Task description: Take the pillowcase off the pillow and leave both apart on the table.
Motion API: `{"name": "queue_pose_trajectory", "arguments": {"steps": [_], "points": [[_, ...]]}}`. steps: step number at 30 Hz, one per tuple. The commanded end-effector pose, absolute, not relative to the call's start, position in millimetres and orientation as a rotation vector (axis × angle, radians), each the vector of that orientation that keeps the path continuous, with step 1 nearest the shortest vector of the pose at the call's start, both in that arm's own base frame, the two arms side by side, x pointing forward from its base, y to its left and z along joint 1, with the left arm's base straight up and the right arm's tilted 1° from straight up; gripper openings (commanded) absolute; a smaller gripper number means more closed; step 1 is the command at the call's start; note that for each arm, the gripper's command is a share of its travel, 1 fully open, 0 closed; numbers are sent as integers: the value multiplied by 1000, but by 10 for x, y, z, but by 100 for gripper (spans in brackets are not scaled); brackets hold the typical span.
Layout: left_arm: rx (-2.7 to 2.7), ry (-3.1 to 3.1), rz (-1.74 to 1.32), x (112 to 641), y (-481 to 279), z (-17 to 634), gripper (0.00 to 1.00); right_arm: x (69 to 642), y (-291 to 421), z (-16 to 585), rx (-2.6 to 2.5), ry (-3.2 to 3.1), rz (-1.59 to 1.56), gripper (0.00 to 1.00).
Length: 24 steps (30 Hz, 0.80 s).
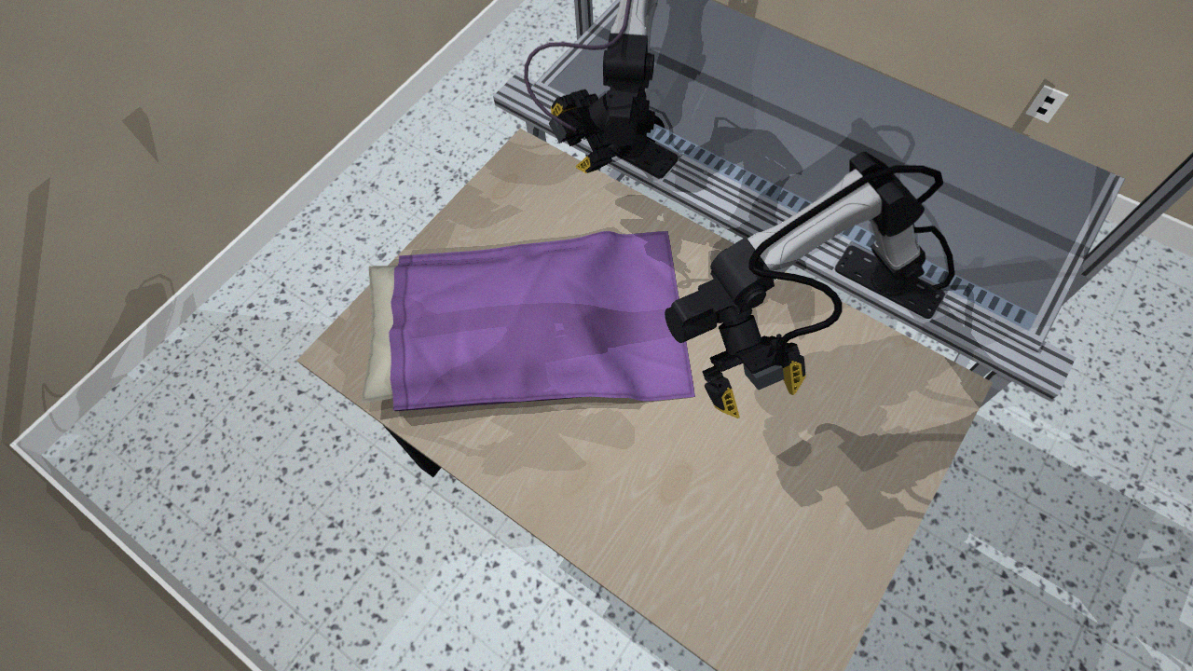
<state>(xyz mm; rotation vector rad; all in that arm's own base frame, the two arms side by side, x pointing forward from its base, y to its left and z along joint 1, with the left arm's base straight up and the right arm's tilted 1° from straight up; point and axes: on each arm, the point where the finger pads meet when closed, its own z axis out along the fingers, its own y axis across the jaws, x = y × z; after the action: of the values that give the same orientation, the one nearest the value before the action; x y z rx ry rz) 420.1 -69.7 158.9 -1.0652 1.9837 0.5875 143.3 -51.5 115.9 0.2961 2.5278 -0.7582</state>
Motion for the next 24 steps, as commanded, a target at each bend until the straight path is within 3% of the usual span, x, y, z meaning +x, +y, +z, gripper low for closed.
{"name": "queue_pose_trajectory", "arguments": {"steps": [1,17,24], "points": [[-1074,1970,571,4213,-691,1648,100,1454,-504,1182,297,2521,-754,100],[-1074,1970,571,4213,-691,1648,100,1454,-504,1182,297,2521,-754,100],[-1081,1960,553,4216,-688,1974,100,1454,-504,1182,297,2521,-754,100]]}}
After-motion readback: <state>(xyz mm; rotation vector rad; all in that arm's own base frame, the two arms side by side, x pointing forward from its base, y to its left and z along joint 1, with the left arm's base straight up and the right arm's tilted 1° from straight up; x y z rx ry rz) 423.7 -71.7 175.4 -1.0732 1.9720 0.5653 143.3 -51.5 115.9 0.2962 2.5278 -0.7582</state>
